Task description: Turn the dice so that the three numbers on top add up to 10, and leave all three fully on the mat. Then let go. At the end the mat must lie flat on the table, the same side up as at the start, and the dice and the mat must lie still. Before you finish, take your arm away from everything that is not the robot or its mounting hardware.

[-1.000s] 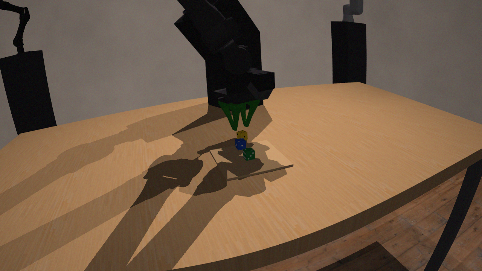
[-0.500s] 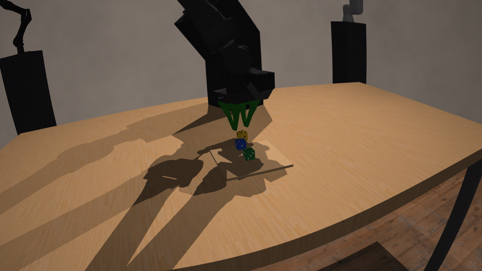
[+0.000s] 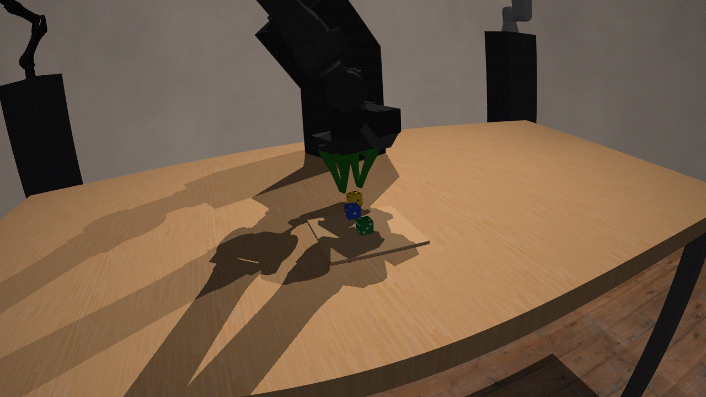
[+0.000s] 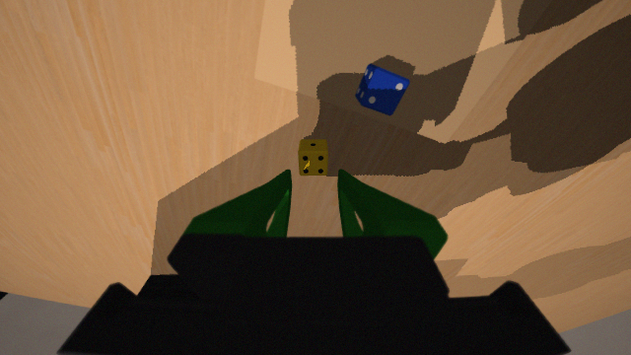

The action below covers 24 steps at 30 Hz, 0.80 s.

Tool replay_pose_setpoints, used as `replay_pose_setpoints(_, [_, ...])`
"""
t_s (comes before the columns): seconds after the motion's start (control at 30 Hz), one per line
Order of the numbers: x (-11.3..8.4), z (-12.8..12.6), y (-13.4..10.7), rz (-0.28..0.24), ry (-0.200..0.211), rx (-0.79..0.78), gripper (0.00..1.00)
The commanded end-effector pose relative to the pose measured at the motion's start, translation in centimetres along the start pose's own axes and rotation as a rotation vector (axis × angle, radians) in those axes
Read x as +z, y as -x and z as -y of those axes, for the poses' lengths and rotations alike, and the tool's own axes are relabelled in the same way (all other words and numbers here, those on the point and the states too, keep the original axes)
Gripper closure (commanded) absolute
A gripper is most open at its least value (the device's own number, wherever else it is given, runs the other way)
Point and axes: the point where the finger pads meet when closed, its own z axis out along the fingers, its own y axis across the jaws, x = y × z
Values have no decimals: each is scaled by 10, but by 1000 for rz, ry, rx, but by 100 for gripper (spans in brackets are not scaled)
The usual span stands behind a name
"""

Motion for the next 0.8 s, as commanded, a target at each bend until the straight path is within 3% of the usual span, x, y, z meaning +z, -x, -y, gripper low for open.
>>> replay_pose_setpoints(0.0, [4, -1, 5, 17, -3, -13, 66])
replay_pose_setpoints(0.43, [21, 2, 3, 10, -5, -4, 66])
replay_pose_setpoints(0.53, [17, -1, 12, 32, -9, -19, 66])
replay_pose_setpoints(0.77, [19, -1, 10, 27, -7, -19, 66])
